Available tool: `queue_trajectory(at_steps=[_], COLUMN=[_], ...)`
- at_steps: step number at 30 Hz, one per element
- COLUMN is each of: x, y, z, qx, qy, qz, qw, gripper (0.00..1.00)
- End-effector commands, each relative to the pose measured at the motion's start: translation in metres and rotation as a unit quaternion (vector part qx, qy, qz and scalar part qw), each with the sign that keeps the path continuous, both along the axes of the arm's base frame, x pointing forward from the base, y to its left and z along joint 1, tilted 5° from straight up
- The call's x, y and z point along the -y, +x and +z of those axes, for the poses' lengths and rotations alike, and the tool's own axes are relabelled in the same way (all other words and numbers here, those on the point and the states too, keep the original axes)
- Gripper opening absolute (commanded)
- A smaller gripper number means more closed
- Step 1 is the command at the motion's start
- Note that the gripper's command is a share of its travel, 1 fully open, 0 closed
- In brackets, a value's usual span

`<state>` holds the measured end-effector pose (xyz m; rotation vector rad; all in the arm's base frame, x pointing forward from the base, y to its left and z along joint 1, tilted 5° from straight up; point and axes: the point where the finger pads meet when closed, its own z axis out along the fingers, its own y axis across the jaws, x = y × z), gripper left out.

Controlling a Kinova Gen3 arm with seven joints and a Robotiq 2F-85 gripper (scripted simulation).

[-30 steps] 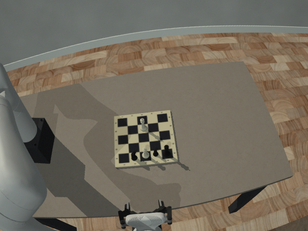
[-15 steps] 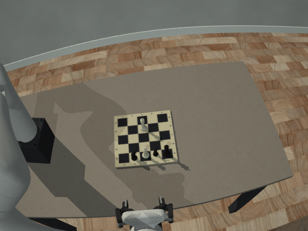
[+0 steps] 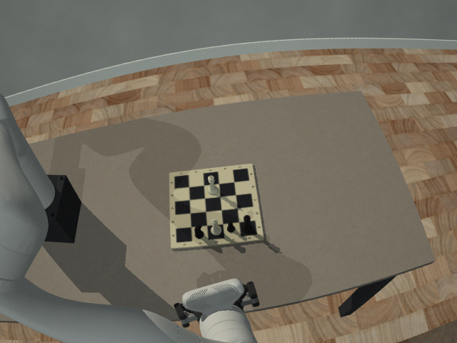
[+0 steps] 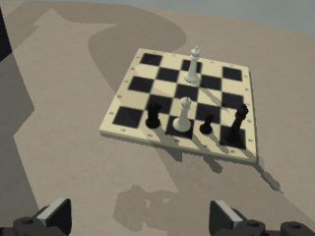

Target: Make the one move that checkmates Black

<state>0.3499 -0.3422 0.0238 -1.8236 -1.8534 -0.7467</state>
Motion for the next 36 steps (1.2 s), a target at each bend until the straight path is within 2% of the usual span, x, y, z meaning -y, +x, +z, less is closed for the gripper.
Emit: queue_trajectory(at_steps=[1, 4, 7, 9, 12, 14, 18, 23, 27, 29, 31, 33, 36], x=[-0.019, -0.036, -0.055, -0.067, -0.087, -0.087, -0.114, -0.147, -0.167, -0.173, -0.173, -0.178, -0.180], y=[0.011, 0.016, 0.021, 0.025, 0.032, 0.032, 0.041, 0.050, 0.053, 0.053, 0.053, 0.054, 0.054], z=[0.009, 0.008, 0.009, 0.011, 0.016, 0.016, 0.025, 0.036, 0.043, 0.045, 0.045, 0.046, 0.047], qx=[0.011, 0.029, 0.054, 0.074, 0.107, 0.107, 0.152, 0.201, 0.227, 0.235, 0.235, 0.239, 0.242], qy=[-0.035, -0.082, -0.132, -0.164, -0.207, -0.207, -0.250, -0.281, -0.291, -0.293, -0.293, -0.295, -0.295], qz=[0.053, 0.128, 0.216, 0.279, 0.373, 0.373, 0.488, 0.594, 0.646, 0.661, 0.661, 0.670, 0.675], qw=[0.998, 0.988, 0.966, 0.943, 0.898, 0.898, 0.823, 0.726, 0.669, 0.650, 0.650, 0.638, 0.631], gripper=[1.00, 1.00, 1.00, 1.00, 1.00, 1.00, 1.00, 1.00, 1.00, 1.00, 1.00, 1.00, 1.00])
